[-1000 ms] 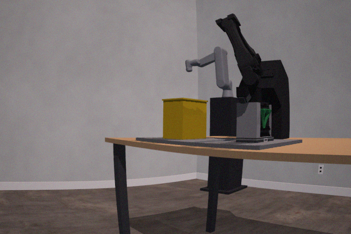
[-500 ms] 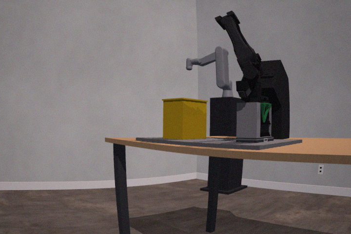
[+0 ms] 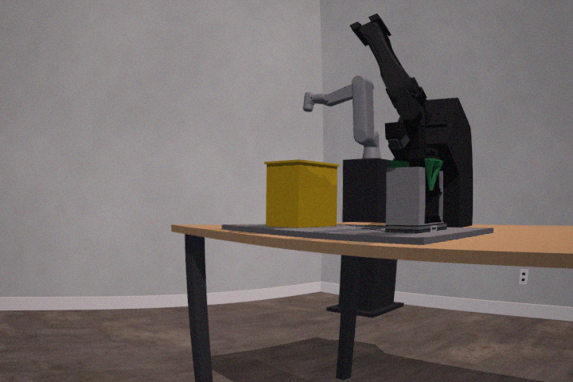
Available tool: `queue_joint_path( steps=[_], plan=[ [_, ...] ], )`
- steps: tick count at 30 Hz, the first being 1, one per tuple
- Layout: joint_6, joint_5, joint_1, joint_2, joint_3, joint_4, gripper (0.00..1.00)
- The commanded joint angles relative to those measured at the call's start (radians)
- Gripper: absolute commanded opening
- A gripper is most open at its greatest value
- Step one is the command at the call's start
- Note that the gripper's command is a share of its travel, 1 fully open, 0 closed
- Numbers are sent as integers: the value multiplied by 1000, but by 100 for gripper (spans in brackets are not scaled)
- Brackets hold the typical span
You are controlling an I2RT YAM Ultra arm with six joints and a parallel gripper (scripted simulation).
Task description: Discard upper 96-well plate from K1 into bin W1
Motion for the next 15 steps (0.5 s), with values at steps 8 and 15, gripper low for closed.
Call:
queue_joint_path(
  steps=[8, 15],
  plan=[
    [20, 31, 36, -78, -29, -57, 0],
    [30, 40, 49, -109, -33, -89, 0]
  ],
)
